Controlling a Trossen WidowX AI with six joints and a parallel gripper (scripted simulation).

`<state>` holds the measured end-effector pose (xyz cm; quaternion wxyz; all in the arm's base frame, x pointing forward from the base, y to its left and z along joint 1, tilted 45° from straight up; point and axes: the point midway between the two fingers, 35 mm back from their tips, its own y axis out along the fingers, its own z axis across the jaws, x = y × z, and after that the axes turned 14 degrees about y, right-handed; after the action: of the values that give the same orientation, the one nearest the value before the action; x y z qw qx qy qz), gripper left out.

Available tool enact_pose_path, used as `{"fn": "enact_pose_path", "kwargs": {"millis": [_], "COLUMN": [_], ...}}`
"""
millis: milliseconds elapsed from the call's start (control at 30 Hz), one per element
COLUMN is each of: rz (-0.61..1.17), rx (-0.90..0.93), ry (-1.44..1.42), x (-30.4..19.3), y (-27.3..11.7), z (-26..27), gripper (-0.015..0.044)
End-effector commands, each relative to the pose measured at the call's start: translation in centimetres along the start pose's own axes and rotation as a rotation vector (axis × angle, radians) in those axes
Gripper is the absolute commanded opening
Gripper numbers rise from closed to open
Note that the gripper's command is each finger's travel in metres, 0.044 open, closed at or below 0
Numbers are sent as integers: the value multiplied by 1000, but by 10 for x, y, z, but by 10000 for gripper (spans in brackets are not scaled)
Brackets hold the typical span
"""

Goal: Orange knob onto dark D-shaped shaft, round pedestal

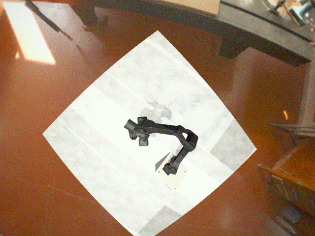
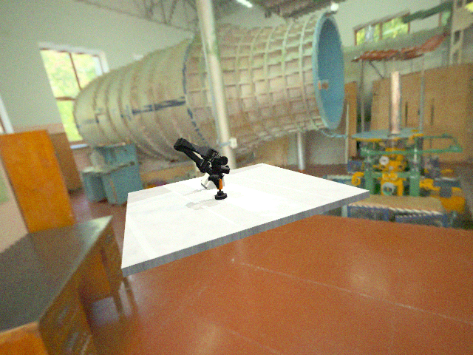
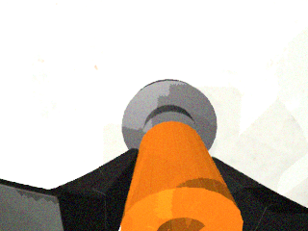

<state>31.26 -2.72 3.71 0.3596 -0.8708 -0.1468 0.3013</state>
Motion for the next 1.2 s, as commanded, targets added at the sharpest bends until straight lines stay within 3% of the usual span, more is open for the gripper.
{"fn": "enact_pose_path", "kwargs": {"millis": [0,833,1167], "rz": [-2,-2,-2], "rx": [-2,-2,-2], "ry": [-28,-28,-237], "x": [0,0,1], "y": [1,-2,0], "z": [0,-1,0], "gripper": [0,0,0]}}
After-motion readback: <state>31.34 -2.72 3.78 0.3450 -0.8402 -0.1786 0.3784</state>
